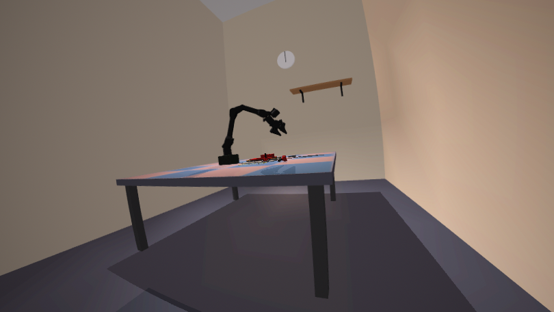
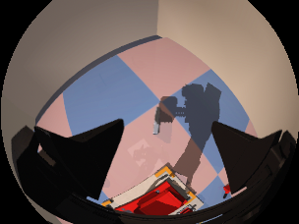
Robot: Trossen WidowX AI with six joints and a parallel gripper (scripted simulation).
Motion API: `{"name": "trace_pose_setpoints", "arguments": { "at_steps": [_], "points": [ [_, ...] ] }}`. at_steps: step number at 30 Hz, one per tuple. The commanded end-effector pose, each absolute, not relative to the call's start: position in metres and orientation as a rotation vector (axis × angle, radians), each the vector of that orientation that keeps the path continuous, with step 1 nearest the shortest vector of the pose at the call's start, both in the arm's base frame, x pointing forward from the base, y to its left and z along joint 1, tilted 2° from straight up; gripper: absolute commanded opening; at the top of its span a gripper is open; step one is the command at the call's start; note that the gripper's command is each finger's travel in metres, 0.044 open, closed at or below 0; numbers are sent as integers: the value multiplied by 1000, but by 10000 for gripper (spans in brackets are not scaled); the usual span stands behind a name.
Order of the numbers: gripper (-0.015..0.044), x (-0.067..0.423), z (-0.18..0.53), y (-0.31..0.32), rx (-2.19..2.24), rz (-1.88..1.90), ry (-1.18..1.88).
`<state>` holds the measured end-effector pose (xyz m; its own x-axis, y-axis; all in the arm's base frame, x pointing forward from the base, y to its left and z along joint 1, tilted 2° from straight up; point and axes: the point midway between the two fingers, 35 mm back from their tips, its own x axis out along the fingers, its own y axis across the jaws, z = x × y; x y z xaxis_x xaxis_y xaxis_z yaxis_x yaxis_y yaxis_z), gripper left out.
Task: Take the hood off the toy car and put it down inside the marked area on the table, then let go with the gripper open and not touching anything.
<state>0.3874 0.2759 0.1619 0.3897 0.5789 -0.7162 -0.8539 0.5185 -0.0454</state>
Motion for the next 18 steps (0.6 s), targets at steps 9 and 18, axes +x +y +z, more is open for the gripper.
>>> {"name": "trace_pose_setpoints", "arguments": {
  "at_steps": [9, 18],
  "points": [
    [440, 356, 86, 169, -215, 473, 1308],
    [440, 325, 67, 121, -117, 160, 1564]
  ]
}}
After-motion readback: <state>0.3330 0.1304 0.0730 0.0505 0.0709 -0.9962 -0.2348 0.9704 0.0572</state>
